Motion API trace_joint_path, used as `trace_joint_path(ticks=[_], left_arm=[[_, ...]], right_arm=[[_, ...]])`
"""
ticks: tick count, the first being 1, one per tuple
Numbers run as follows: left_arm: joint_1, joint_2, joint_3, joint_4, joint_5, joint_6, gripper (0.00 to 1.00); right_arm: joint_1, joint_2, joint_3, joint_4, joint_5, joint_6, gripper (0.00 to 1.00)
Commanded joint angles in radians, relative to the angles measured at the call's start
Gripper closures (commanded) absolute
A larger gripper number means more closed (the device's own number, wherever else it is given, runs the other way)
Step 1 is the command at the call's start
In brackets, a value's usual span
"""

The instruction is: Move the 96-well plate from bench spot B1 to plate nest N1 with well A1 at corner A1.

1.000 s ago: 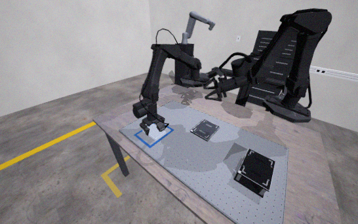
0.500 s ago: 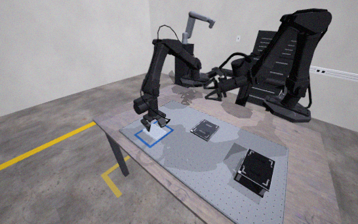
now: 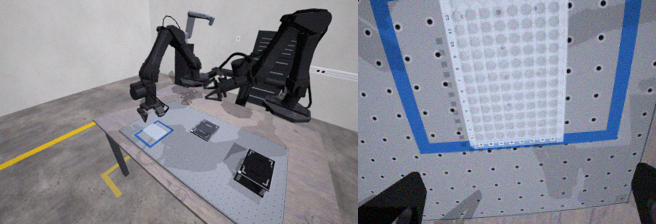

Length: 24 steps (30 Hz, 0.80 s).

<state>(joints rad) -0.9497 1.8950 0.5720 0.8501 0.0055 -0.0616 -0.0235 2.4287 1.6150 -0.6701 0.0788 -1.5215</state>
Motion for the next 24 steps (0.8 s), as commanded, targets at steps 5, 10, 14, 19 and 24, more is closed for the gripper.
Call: trace_joint_path(ticks=[5, 10, 14, 19, 24], left_arm=[[-0.003, -0.029, 0.005, 0.016, 0.008, 0.009, 0.0], [-0.003, -0.029, 0.005, 0.016, 0.008, 0.009, 0.0], [-0.003, -0.029, 0.005, 0.016, 0.008, 0.009, 0.0], [-0.003, -0.029, 0.005, 0.016, 0.008, 0.009, 0.0], [-0.003, -0.029, 0.005, 0.016, 0.008, 0.009, 0.0]], right_arm=[[-0.002, -0.008, 0.019, -0.016, -0.006, 0.224, 0.0], [-0.001, 0.007, 0.02, -0.011, -0.001, 0.394, 0.0], [0.003, 0.015, 0.021, -0.006, 0.003, 0.588, 0.0], [0.007, 0.024, 0.024, -0.004, 0.004, 0.793, 0.0], [0.008, 0.033, 0.029, -0.002, 0.005, 1.0, 0.0]])
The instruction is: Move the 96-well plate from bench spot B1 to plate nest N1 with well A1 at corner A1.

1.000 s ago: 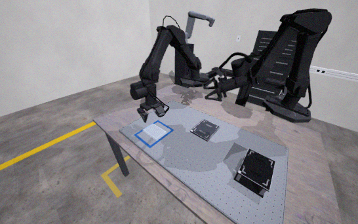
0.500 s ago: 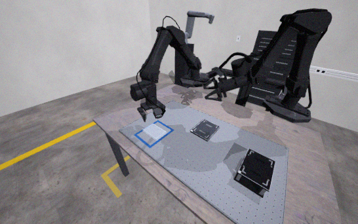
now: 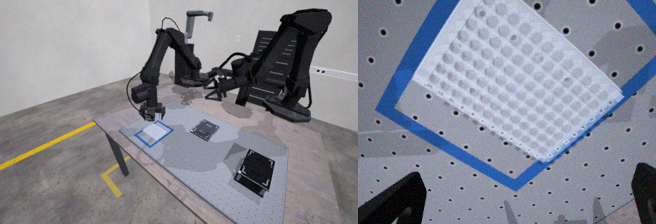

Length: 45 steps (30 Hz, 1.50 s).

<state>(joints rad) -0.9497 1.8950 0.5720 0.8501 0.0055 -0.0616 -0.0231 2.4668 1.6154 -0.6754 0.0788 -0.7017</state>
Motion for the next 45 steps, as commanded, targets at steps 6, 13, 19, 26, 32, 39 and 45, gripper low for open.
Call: trace_joint_path(ticks=[6, 13, 19, 26, 32, 39, 45], left_arm=[[-0.003, -0.029, 0.005, 0.016, 0.008, 0.009, 0.0], [-0.003, -0.029, 0.005, 0.016, 0.008, 0.009, 0.0], [-0.003, -0.029, 0.005, 0.016, 0.008, 0.009, 0.0], [-0.003, -0.029, 0.005, 0.016, 0.008, 0.009, 0.0], [-0.003, -0.029, 0.005, 0.016, 0.008, 0.009, 0.0], [-0.003, -0.029, 0.005, 0.016, 0.008, 0.009, 0.0], [-0.003, -0.029, 0.005, 0.016, 0.008, 0.009, 0.0]], right_arm=[[0.008, 0.004, 0.033, 0.004, 0.005, 0.383, 0.0], [0.009, 0.017, 0.04, 0.006, 0.003, 0.674, 0.0], [0.009, 0.025, 0.045, 0.005, -0.006, 0.838, 0.0], [0.009, 0.042, 0.057, 0.005, -0.009, 1.169, 0.0], [0.009, 0.055, 0.064, 0.006, -0.012, 1.419, 0.0], [0.003, 0.064, 0.07, 0.007, -0.014, 1.639, 0.0], [0.0, 0.075, 0.074, 0.023, -0.023, 1.905, 0.0]])
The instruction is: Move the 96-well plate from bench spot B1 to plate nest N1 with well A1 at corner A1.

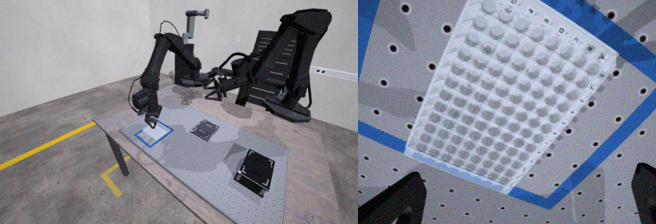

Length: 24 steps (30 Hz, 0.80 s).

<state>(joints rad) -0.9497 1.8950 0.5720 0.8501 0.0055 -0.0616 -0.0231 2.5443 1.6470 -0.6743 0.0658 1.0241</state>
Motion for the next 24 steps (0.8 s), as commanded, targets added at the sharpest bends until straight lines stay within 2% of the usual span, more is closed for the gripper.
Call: trace_joint_path(ticks=[1, 6, 8, 13, 24], left_arm=[[-0.003, -0.029, 0.005, 0.016, 0.008, 0.009, 0.0], [-0.003, -0.029, 0.005, 0.016, 0.008, 0.009, 0.0], [-0.003, -0.029, 0.005, 0.016, 0.008, 0.009, 0.0], [-0.003, -0.029, 0.005, 0.016, 0.008, 0.009, 0.0], [-0.003, -0.029, 0.005, 0.016, 0.008, 0.009, 0.0]], right_arm=[[0.0, -0.001, 0.043, 0.024, -0.011, 0.219, 0.0], [-0.001, 0.006, 0.044, 0.031, -0.015, 0.42, 0.0], [-0.001, 0.006, 0.044, 0.031, -0.015, 0.42, 0.0], [0.001, 0.016, 0.05, 0.031, -0.011, 0.579, 0.0], [0.003, 0.012, 0.054, 0.02, -0.005, 0.596, 0.0]])
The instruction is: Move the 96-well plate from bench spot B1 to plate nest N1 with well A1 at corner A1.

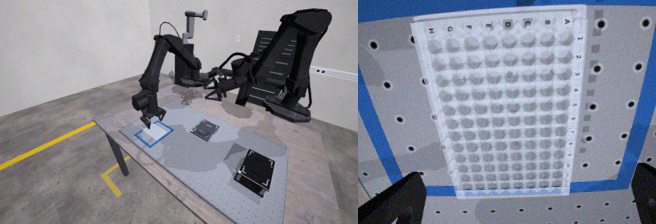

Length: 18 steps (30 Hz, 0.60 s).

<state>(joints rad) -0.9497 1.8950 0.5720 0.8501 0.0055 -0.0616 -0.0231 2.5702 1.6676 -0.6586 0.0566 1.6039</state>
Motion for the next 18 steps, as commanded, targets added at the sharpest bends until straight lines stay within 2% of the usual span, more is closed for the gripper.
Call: trace_joint_path(ticks=[1, 18], left_arm=[[-0.003, -0.029, 0.005, 0.016, 0.008, 0.009, 0.0], [-0.003, -0.029, 0.005, 0.016, 0.008, 0.009, 0.0]], right_arm=[[0.003, -0.014, 0.033, 0.004, 0.004, 0.016, 0.0], [0.002, 0.066, 0.103, 0.006, 0.014, 0.015, 0.0]])
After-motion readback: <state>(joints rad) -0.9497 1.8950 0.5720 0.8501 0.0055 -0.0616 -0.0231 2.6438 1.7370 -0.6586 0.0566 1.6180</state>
